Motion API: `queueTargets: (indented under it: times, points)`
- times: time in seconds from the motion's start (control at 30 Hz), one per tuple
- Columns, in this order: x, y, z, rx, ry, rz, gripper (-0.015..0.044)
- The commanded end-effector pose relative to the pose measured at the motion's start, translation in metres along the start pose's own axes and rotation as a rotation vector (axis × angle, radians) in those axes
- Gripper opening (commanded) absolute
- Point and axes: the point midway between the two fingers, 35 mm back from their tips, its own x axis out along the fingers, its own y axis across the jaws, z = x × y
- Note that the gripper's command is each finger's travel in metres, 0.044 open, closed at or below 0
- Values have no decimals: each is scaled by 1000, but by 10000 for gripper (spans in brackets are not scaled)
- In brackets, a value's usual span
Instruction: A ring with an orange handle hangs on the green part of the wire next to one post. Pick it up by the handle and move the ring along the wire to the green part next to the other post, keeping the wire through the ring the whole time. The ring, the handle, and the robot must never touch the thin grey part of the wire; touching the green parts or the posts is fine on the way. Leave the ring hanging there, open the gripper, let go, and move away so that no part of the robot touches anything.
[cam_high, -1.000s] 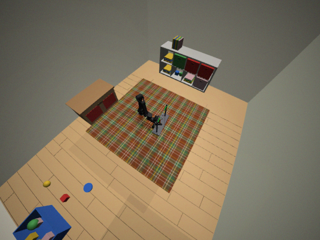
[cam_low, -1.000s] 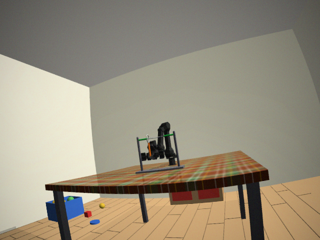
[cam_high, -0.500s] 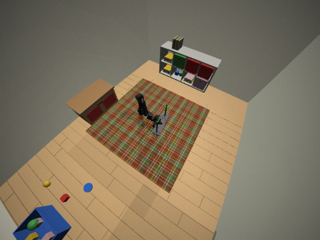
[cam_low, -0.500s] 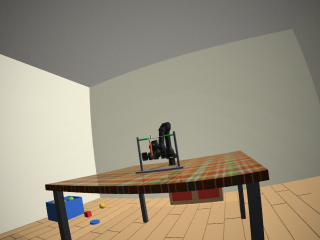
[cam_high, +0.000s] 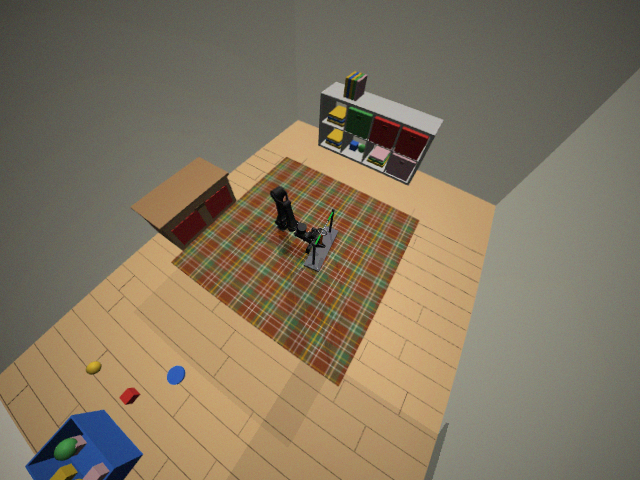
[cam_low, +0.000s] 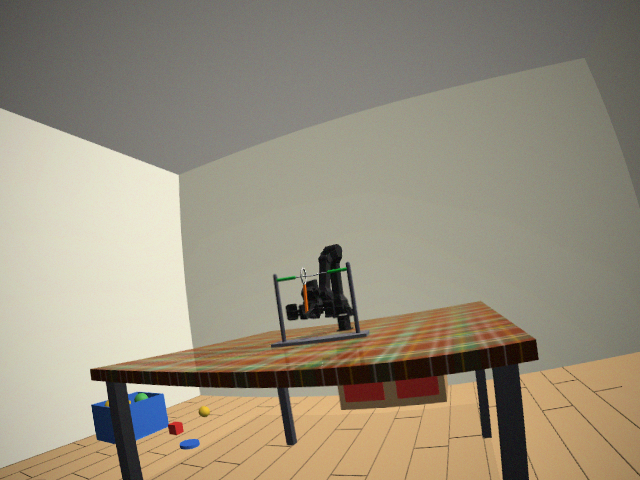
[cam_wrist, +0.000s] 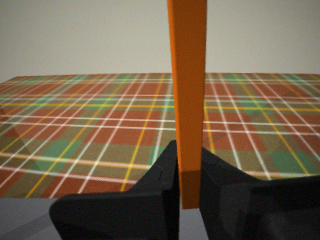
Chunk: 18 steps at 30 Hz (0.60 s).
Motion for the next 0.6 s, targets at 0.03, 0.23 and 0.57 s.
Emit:
queueTargets:
  times: [0.03,0.23,0.57]
  points:
    - [-1,5,0,-15,-1,-1,-150]
    - [-1,10,0,-19,0,-2,-150]
    - [-1,21,-1,-3,3,0,-150]
